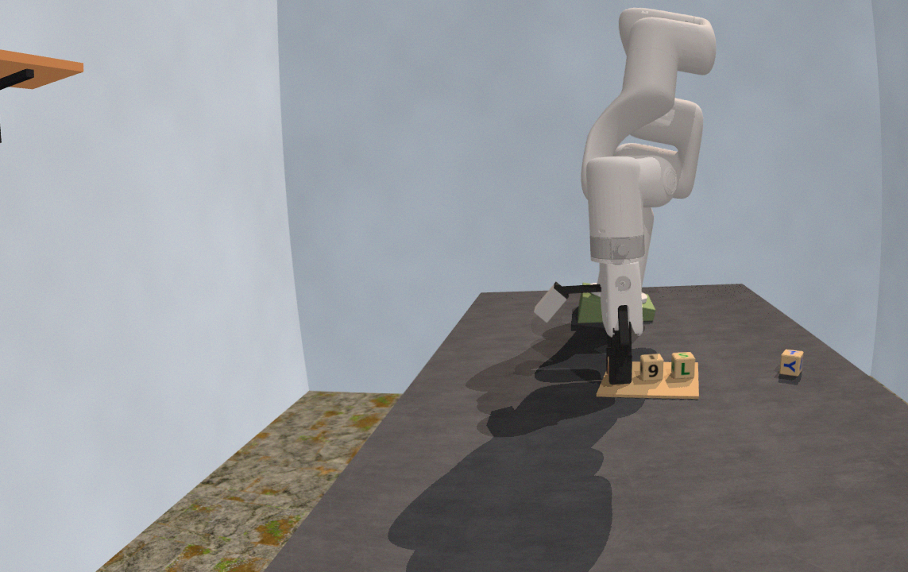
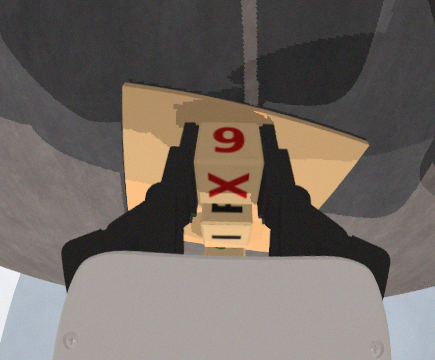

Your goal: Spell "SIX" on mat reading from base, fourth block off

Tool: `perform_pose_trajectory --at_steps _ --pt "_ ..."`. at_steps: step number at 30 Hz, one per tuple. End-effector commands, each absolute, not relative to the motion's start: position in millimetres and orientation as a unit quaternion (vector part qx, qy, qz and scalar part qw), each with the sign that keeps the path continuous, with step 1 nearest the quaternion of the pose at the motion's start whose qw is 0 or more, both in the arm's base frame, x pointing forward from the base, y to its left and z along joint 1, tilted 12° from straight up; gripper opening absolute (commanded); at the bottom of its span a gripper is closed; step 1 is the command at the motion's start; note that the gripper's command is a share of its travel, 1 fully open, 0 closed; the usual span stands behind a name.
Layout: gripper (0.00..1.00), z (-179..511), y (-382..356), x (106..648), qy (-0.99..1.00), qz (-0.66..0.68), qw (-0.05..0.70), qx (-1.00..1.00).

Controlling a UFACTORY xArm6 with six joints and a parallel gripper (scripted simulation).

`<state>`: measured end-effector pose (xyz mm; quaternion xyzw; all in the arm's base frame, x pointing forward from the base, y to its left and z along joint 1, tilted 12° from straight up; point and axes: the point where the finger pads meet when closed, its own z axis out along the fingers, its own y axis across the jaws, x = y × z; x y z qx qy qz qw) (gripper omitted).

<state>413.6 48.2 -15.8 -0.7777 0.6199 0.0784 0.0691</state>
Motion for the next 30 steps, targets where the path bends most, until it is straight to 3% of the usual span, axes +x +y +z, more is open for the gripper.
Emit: perform_pose_trajectory --at_steps 1,8,21,30 --pt "0.27 -14.6 48.1 415.1 0.620 0.077 0.070 -0.778" --pt "0.27 -14.6 48.1 415.1 0.620 0.077 0.070 -0.778" --pt "0.47 -14.6 48.1 415.1 0.620 0.077 0.070 -0.778" --pt "0.47 -14.6 48.1 415.1 0.620 0.077 0.070 -0.778"
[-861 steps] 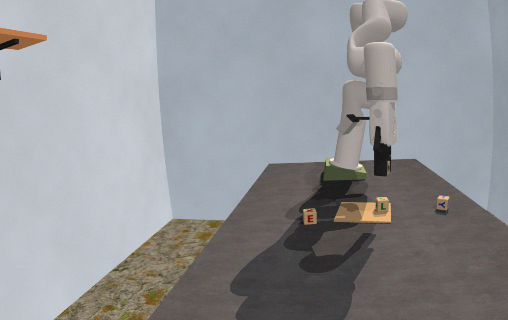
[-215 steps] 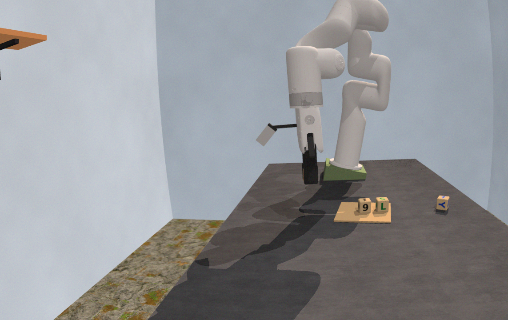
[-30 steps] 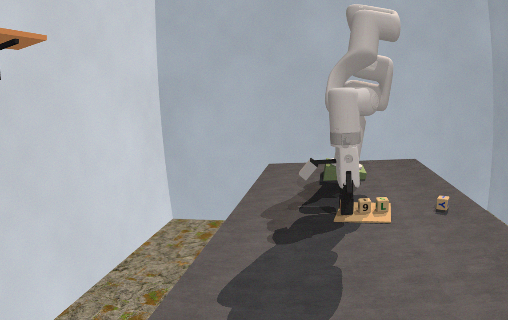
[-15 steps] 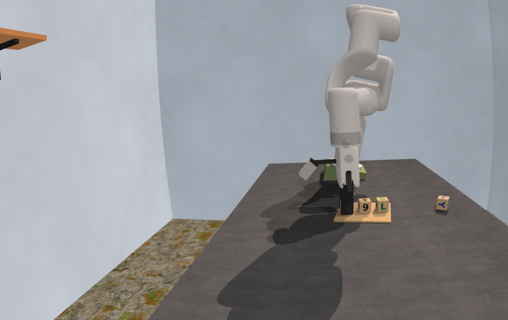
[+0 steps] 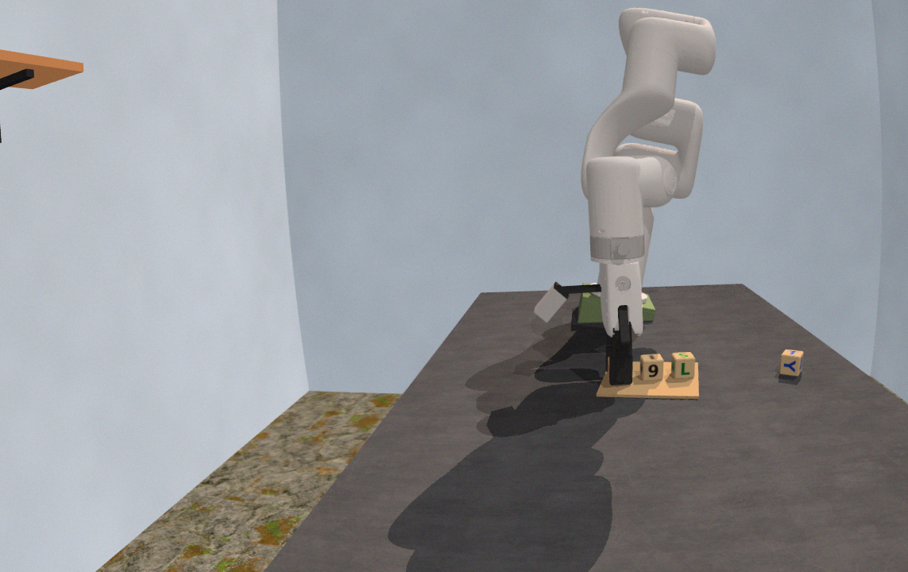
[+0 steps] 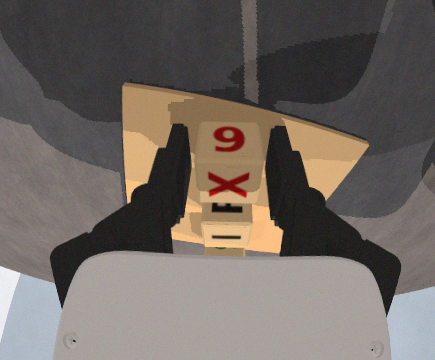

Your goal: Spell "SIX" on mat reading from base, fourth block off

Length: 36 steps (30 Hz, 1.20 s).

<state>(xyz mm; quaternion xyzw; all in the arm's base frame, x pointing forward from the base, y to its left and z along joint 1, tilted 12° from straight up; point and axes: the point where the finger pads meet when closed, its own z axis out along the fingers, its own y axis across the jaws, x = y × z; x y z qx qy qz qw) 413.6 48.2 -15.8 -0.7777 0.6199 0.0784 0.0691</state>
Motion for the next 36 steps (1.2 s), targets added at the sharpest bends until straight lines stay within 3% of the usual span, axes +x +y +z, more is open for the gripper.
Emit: perform_pose_trajectory --at_steps 1,35,36 --pt "0.47 -15 48 415 0.620 0.077 0.070 -0.778" --pt "0.47 73 30 418 0.620 0.077 0.070 -0.778" --pt "1.00 73 30 418 0.620 0.077 0.070 -0.778"
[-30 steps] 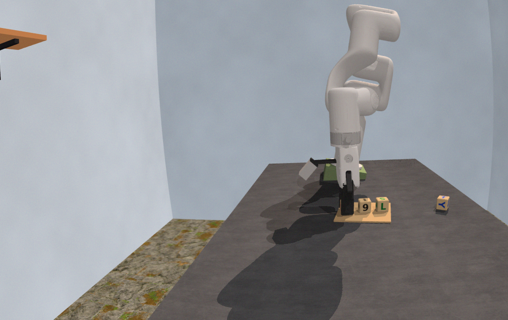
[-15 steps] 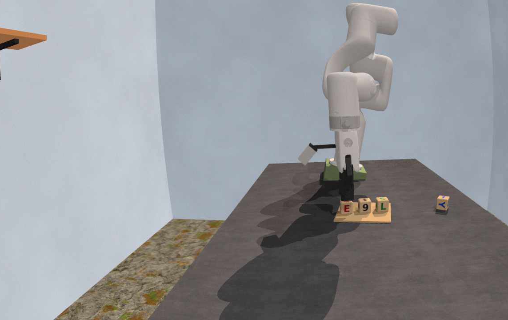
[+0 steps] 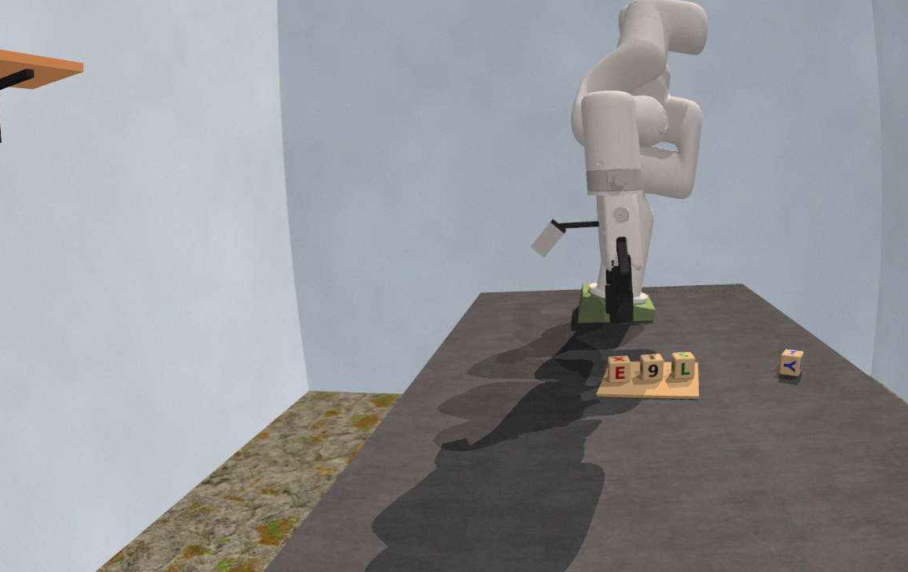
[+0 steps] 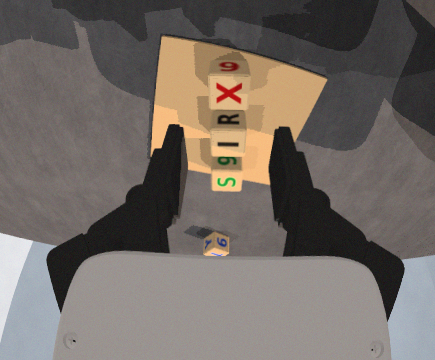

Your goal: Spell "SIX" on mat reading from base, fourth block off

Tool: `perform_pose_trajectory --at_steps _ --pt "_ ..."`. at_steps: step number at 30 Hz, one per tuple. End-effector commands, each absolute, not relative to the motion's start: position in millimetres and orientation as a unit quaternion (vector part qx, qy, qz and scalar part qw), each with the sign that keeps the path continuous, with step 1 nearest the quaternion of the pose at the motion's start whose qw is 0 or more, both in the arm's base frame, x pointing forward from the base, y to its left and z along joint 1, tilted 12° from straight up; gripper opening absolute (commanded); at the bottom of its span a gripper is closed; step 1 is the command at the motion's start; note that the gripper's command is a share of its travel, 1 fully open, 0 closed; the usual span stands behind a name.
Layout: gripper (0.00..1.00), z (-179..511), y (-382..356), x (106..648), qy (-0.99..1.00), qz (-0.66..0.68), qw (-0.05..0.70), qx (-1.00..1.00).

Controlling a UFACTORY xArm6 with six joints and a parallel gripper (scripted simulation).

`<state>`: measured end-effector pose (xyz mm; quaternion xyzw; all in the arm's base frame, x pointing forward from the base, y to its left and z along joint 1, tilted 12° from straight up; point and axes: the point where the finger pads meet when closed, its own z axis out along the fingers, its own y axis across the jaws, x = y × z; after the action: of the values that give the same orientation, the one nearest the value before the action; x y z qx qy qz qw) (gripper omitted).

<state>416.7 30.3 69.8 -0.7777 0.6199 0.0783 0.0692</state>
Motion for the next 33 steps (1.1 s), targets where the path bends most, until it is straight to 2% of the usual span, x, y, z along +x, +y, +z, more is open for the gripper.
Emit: perform_pose_trajectory --at_steps 1,26,33 --pt "1.00 73 30 418 0.620 0.077 0.070 -0.778" --pt "1.00 76 29 418 0.620 0.077 0.070 -0.778" --pt "1.00 100 24 419 0.620 0.077 0.070 -0.778"
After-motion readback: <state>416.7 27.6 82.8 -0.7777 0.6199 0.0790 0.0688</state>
